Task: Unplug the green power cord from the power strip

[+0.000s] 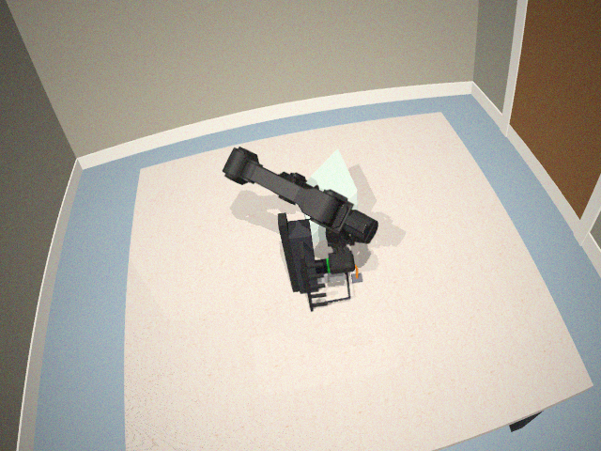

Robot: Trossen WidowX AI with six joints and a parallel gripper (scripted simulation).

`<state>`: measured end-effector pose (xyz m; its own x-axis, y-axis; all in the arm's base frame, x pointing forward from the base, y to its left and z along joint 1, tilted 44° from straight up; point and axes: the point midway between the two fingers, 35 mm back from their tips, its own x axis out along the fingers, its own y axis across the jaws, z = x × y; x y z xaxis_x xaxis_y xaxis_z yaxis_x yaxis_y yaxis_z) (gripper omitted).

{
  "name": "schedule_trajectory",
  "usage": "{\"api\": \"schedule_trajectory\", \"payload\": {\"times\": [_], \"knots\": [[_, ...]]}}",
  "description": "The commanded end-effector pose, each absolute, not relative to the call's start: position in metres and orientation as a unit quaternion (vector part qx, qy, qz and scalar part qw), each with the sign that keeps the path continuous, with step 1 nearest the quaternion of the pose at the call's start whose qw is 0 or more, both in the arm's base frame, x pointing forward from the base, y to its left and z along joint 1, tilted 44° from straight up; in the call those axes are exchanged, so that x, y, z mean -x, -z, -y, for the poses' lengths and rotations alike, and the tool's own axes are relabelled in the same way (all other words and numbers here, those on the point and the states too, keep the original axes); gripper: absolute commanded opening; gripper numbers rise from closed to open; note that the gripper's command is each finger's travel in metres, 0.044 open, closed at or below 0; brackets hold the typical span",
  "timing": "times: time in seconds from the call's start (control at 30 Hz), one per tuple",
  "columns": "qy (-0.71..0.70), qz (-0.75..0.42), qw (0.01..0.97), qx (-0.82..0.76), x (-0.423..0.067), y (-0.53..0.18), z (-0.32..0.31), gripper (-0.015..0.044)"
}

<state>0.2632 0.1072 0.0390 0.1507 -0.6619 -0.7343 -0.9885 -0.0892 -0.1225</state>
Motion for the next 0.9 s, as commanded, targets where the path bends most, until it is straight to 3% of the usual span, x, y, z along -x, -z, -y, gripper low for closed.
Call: {"api": "schedule_trajectory", "payload": {"times": [0.0, 0.3, 0.4, 0.73, 0.87], "knots": [[-0.261, -0.596, 0.311, 0.693, -0.2626, -0.038, -0.104, 0.016], [-0.261, -0.596, 0.311, 0.693, -0.2639, -0.0318, -0.0982, 0.016], [-0.26, -0.597, 0.316, 0.69, -0.2651, -0.0331, -0.1005, 0.0081], [-0.26, -0.597, 0.316, 0.69, -0.2651, -0.0329, -0.1007, 0.0], [-0.26, -0.597, 0.316, 0.691, -0.2655, -0.0308, -0.1035, 0.0]]}}
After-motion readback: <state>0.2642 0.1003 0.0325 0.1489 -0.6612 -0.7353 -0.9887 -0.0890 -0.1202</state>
